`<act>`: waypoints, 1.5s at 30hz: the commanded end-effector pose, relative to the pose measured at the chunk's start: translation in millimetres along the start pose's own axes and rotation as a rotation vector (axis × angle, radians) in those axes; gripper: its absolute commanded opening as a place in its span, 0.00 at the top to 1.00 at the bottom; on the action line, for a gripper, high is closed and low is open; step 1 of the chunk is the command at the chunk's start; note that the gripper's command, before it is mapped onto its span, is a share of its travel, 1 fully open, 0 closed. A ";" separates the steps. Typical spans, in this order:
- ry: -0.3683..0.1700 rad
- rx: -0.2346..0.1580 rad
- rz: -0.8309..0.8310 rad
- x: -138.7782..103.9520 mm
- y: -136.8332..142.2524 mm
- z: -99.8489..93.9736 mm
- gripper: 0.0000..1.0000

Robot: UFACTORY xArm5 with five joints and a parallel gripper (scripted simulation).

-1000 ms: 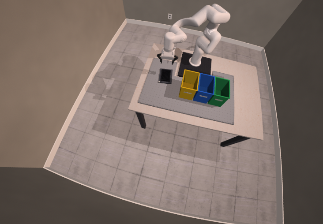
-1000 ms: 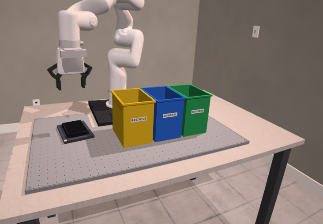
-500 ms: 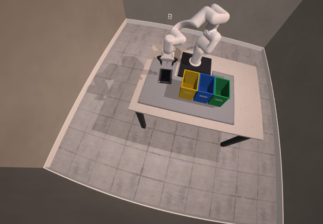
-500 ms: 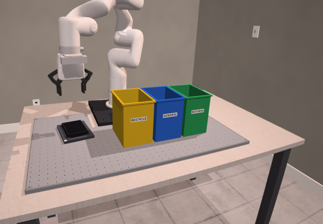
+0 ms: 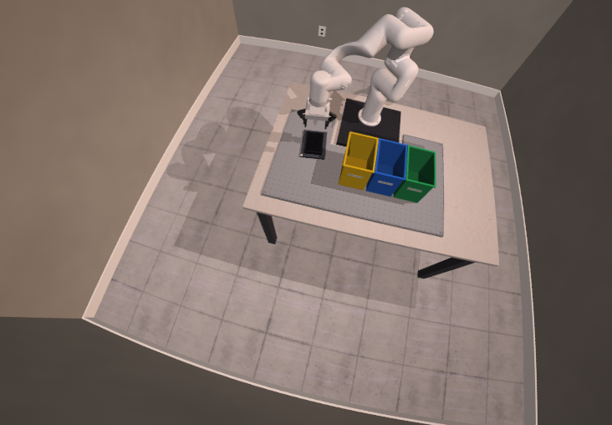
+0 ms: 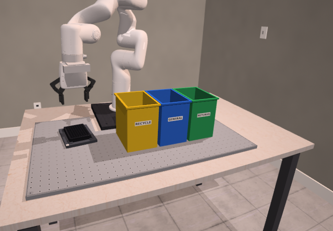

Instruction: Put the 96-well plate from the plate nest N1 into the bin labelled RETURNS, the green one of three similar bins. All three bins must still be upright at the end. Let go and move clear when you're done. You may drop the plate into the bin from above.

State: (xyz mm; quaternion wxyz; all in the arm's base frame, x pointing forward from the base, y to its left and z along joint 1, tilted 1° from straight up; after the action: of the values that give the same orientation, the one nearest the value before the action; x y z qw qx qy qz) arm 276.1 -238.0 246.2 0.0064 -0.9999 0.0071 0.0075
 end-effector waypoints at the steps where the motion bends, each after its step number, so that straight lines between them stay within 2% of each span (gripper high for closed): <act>1: 0.004 -0.003 0.000 0.9 0.7 3.5 0.00; 45: 0.004 -0.003 0.000 1.8 -0.1 70.4 0.00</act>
State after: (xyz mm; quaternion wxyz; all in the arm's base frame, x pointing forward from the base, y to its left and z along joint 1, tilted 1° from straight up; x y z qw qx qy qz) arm 276.0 -236.4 180.5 0.0060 -0.9999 0.0071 0.0071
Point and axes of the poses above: the point where the finger pads meet when closed, its own z axis out along the fingers, its own y axis across the jaws, x = y × z, the point moved 10 cm from there along -z, back along the fingers, and after that the axes turned 13 degrees about z, right-handed, at the moved point
